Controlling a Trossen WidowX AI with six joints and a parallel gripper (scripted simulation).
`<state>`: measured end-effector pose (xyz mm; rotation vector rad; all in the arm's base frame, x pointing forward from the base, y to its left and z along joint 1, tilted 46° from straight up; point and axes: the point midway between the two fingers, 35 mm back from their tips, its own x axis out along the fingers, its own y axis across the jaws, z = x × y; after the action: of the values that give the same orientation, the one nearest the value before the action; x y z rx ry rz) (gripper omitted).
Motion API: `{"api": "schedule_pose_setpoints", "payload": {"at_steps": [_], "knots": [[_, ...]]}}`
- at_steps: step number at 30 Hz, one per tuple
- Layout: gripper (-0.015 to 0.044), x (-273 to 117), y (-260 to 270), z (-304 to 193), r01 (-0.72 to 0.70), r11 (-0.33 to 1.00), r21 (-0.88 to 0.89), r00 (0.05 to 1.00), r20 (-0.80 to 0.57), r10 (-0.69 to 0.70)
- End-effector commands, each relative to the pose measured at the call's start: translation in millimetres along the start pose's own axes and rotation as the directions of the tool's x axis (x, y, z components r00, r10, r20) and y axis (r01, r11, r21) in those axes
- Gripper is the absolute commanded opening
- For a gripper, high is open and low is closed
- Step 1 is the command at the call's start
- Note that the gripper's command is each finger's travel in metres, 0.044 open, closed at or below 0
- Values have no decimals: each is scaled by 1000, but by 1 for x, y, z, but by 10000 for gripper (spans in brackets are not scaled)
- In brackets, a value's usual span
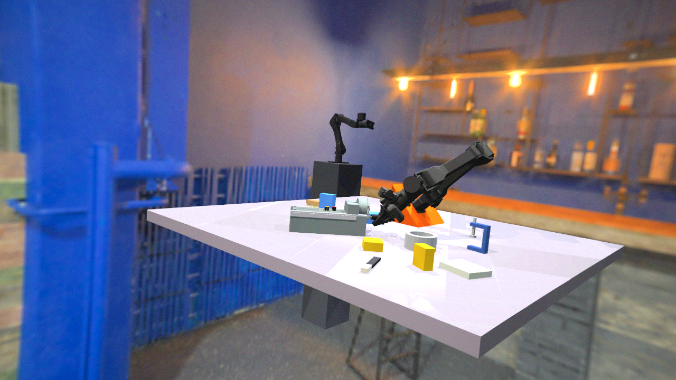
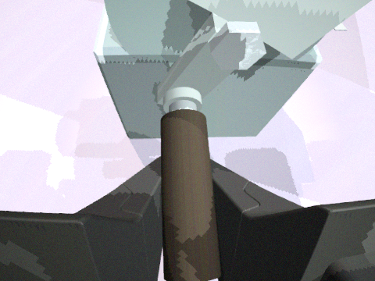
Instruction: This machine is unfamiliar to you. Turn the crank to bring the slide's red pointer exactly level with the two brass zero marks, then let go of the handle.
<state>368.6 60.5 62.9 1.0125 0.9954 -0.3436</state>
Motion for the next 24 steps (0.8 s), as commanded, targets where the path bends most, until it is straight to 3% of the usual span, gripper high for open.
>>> {"api": "schedule_pose_setpoints", "payload": {"at_steps": [1, 24], "knots": [[0, -3, 8, 3, -22, 1000, 0, 1000, 6, 22], [0, -5, 10, 4, -22, 1000, 0, 1000, 6, 22]]}}
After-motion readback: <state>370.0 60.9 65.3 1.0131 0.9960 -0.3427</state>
